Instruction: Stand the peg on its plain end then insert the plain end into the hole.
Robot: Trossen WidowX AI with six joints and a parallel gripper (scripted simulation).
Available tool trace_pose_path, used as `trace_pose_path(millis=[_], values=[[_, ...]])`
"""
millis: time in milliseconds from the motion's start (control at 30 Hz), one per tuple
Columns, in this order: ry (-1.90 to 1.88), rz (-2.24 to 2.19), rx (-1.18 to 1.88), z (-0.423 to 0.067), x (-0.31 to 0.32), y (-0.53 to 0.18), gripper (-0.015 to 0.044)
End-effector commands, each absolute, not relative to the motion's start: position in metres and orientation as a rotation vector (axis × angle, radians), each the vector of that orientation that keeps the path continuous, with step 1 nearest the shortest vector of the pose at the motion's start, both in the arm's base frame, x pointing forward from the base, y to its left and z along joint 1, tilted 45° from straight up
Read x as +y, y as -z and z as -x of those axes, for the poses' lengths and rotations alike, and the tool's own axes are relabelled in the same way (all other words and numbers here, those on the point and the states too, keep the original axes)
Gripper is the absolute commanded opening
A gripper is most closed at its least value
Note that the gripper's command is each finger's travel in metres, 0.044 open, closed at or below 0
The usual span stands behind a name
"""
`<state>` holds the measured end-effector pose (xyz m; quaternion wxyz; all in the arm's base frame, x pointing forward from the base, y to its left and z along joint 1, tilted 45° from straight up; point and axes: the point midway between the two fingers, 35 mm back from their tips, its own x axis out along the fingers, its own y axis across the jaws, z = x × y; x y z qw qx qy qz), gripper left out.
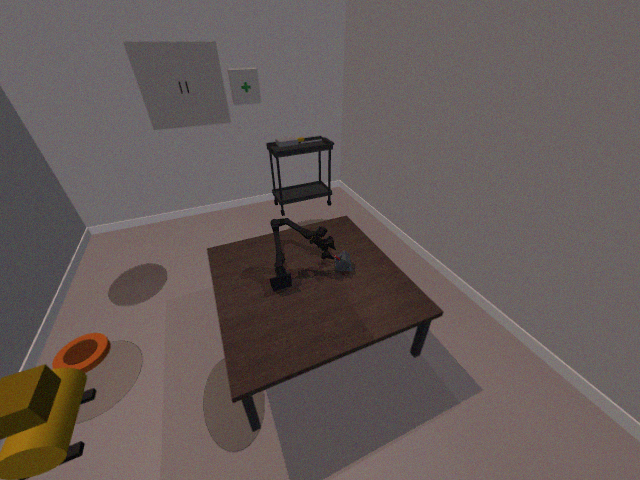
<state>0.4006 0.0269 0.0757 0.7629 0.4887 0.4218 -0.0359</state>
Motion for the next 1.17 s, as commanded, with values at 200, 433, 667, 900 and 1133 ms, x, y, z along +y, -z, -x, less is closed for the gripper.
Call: trace_pose_path(millis=[200,433,667,900,1133], values=[[0.077,-1.062,0.918,-0.391,0.021,-0.086,0.0440],[0.078,-1.062,0.918,-0.385,0.017,-0.093,0.0440],[0.079,-1.063,0.917,-0.380,0.013,-0.099,0.0440],[0.079,-1.063,0.917,-0.374,0.010,-0.106,0.0440],[0.080,-1.063,0.917,-0.369,0.007,-0.112,0.0440]])
